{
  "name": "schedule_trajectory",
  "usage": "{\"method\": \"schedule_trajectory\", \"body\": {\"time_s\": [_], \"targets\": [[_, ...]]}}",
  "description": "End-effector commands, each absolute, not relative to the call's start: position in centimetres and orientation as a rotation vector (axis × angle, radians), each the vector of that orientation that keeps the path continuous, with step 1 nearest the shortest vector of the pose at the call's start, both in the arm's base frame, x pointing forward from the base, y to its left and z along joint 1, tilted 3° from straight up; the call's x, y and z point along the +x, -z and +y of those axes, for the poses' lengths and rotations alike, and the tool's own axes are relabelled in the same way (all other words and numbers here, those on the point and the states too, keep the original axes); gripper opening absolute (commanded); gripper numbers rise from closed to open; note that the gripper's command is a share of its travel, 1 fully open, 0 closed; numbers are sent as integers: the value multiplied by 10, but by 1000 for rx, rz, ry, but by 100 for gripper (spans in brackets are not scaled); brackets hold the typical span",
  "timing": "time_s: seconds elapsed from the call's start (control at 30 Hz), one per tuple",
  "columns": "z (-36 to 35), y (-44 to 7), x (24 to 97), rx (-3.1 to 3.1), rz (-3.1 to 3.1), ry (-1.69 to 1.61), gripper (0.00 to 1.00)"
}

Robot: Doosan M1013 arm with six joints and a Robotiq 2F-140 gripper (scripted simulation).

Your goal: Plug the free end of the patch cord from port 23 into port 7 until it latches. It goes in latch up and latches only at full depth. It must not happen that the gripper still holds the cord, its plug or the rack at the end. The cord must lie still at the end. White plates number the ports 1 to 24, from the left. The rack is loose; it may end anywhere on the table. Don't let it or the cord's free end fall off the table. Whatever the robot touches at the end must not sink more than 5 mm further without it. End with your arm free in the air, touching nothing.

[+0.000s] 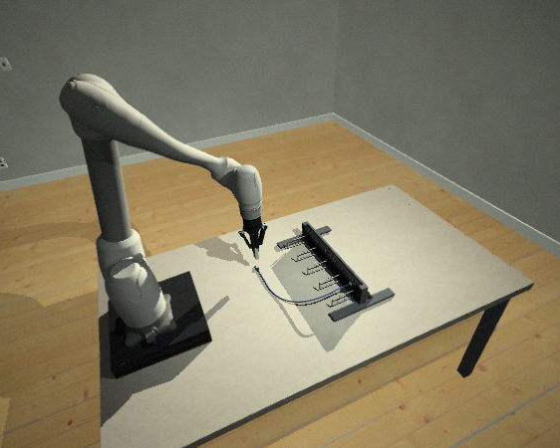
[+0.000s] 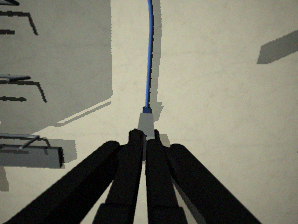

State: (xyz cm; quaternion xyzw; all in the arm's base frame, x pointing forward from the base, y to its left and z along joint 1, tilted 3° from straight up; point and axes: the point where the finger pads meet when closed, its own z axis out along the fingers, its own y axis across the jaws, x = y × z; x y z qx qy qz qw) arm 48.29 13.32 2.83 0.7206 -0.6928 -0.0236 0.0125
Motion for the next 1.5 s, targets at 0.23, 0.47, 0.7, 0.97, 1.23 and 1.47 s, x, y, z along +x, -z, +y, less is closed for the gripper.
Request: {"method": "schedule_trajectory", "body": {"time_s": [0.23, 0.47, 0.7, 0.97, 1.23, 1.47], "targets": [[133, -28, 483, 2246, -2160, 74, 0], [133, -28, 483, 2246, -2160, 74, 0], [133, -28, 483, 2246, -2160, 74, 0], [134, -28, 483, 2246, -2160, 74, 0], [139, -29, 483, 2242, -2163, 74, 22], [139, -29, 483, 2242, -2163, 74, 22]]}}
